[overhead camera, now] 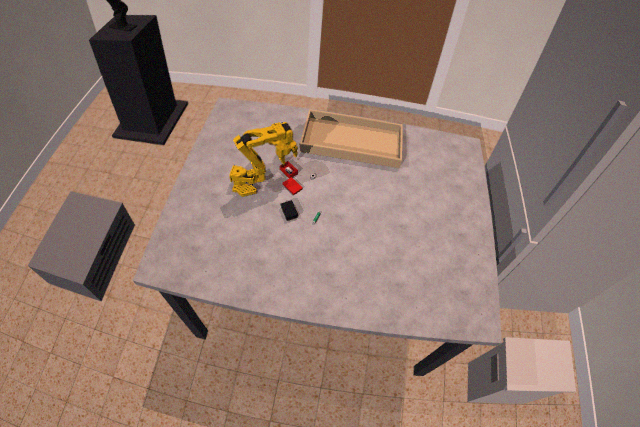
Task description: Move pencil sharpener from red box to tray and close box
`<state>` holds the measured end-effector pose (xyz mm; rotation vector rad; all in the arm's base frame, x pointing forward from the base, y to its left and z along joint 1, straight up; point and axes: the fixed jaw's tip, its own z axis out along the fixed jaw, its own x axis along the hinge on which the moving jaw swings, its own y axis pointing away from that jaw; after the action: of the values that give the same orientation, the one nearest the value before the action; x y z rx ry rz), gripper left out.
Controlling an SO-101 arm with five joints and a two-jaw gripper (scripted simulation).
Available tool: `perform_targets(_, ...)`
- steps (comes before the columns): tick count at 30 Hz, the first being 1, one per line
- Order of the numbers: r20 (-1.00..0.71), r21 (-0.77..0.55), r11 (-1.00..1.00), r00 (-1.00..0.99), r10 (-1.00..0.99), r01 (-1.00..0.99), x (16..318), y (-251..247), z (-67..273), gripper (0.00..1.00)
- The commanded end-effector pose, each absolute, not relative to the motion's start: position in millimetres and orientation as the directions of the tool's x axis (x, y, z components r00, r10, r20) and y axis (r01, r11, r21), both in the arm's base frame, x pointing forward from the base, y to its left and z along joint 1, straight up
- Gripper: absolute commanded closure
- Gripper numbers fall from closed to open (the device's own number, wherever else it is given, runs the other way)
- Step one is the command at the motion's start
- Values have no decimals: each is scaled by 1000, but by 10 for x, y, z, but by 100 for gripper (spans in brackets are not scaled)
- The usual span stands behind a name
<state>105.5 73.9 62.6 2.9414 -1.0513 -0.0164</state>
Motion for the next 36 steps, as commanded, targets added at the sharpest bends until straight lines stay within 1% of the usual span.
perform_targets(1, 0, 0, -774, 774, -633, -633, 1075, 772, 603, 69)
perform_targets(25, 0, 0, -774, 774, -633, -633, 1075, 772, 269, 69)
perform_targets(36, 0, 0, -774, 774, -633, -633, 1064, 764, 192, 69)
